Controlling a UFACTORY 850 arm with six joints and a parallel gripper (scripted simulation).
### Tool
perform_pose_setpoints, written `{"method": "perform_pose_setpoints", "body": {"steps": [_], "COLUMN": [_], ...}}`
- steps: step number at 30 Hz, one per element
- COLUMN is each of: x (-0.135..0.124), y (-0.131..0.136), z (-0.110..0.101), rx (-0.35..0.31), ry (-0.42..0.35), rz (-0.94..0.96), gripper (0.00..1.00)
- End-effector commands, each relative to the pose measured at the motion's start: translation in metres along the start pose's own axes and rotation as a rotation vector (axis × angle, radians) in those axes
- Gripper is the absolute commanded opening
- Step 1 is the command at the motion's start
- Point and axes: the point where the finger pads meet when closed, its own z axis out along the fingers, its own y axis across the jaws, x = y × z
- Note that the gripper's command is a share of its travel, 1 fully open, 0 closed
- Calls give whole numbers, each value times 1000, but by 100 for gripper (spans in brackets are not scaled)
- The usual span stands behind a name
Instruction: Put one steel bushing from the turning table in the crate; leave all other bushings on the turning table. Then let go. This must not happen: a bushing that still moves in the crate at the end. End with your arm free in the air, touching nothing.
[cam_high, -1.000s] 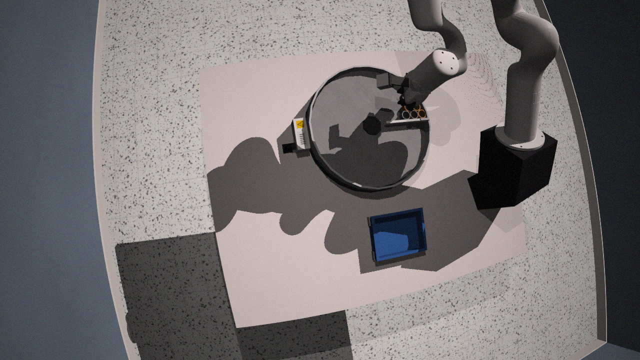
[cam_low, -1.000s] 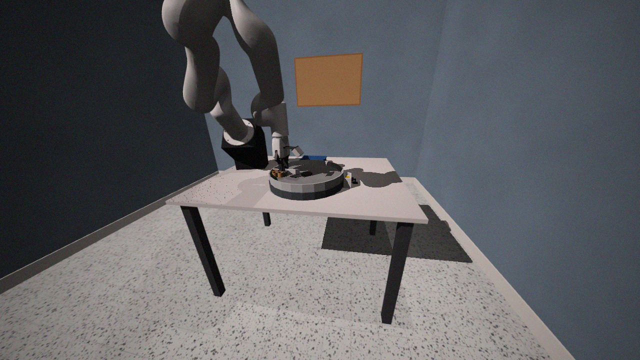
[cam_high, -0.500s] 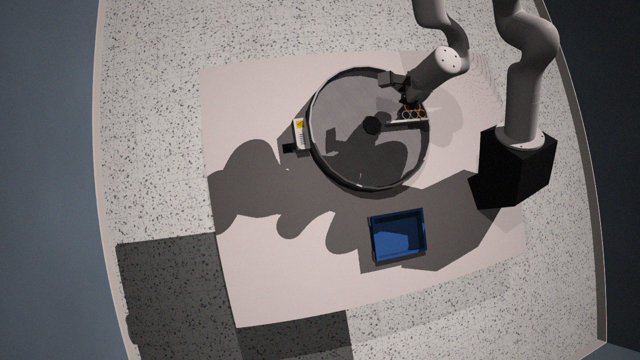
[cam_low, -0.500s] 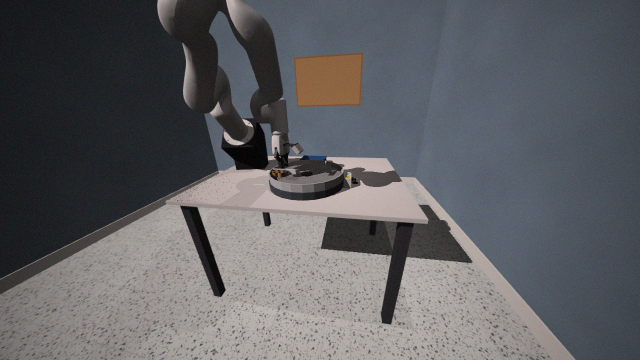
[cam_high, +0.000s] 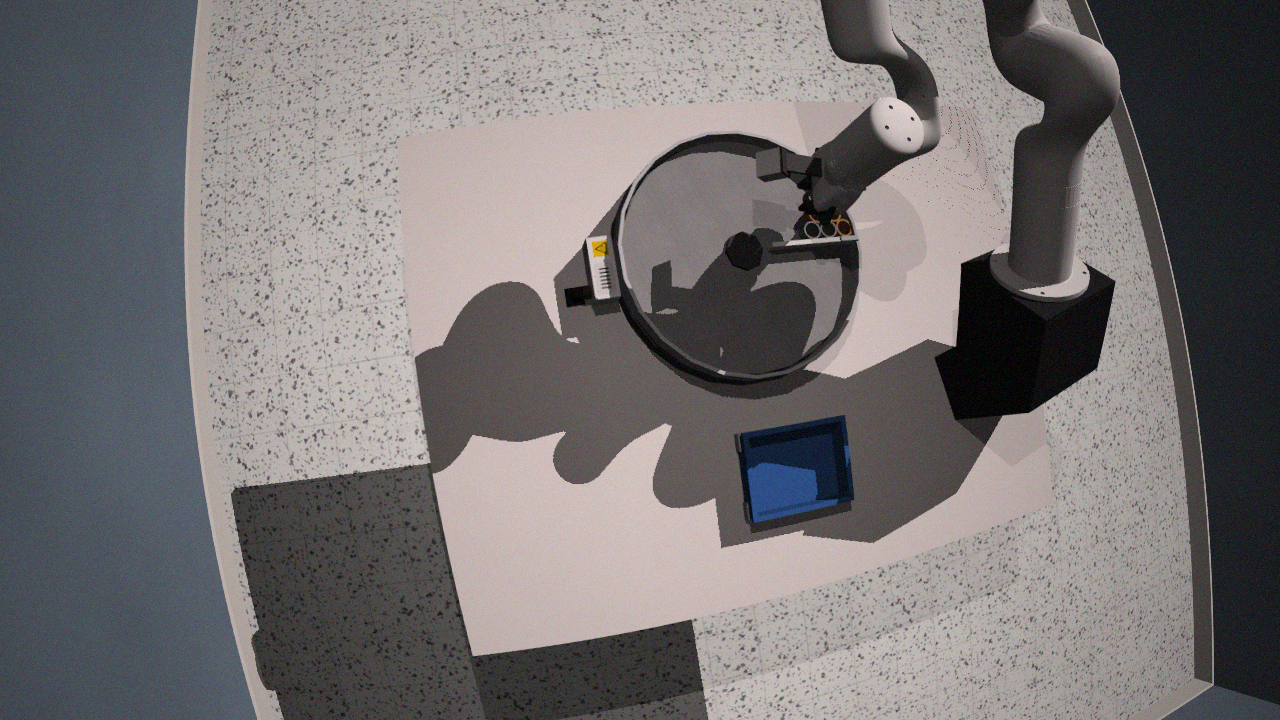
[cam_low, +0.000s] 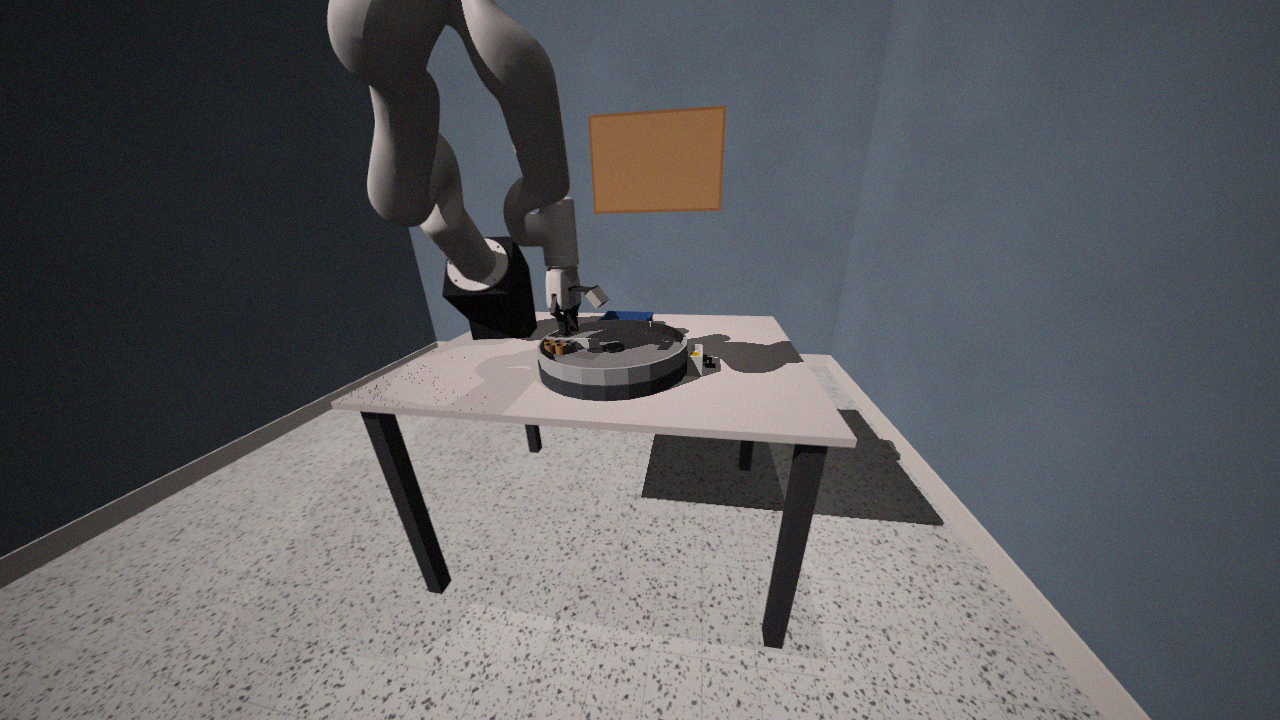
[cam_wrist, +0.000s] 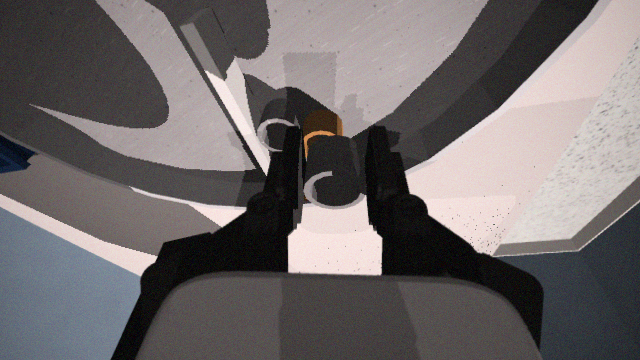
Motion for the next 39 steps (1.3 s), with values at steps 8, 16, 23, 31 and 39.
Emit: {"method": "perform_pose_setpoints", "body": {"steps": [8, 16, 23, 31, 39], "x": [0, -1, -1, -2, -2], "y": [-44, -119, -175, -251, -311], "z": [0, 0, 0, 0, 0], "rx": [0, 0, 0, 0, 0], "ry": [1, 1, 1, 1, 1], "rz": [0, 0, 0, 0, 0], "gripper": [0, 0, 0, 0, 0]}}
